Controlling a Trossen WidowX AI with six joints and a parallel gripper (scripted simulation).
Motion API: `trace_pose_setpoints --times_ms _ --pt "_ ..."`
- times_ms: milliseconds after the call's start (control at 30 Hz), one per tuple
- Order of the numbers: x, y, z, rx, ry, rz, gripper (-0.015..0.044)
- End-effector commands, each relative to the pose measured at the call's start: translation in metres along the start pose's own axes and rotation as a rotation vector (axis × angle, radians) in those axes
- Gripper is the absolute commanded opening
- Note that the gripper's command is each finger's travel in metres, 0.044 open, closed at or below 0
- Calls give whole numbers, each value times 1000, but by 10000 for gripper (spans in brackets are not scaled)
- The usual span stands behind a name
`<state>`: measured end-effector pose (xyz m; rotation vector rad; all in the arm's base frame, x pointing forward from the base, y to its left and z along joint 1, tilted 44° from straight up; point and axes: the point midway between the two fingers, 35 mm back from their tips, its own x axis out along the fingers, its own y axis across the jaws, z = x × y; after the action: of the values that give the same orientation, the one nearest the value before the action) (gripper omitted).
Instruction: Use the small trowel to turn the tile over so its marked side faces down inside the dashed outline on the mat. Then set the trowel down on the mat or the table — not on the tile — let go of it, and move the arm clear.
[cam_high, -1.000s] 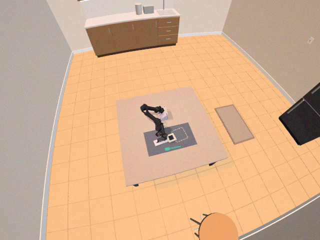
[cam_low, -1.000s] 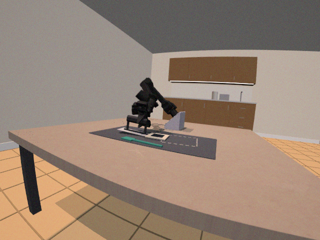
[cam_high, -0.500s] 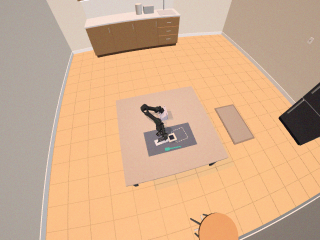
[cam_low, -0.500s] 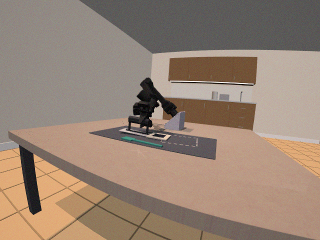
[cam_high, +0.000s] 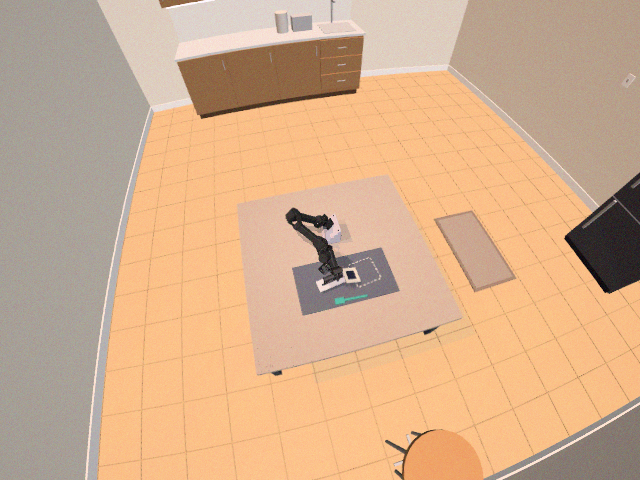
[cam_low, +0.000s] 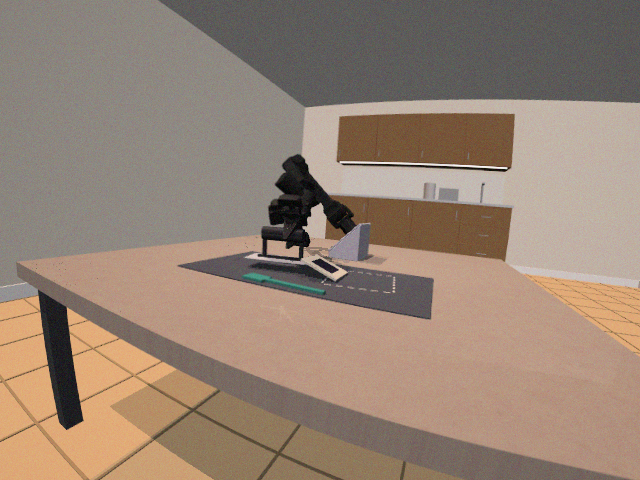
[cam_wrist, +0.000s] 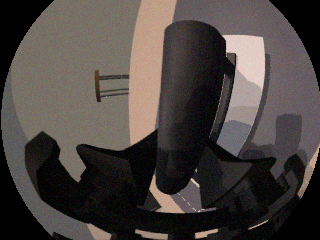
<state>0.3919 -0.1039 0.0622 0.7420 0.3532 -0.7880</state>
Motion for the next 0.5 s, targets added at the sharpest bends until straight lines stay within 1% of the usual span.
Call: trace_pose_setpoints --times_ms 0,467 --pt "-10 18 -5 10 0 36 0" --pt "-23 32 -38 11 2 36 0"
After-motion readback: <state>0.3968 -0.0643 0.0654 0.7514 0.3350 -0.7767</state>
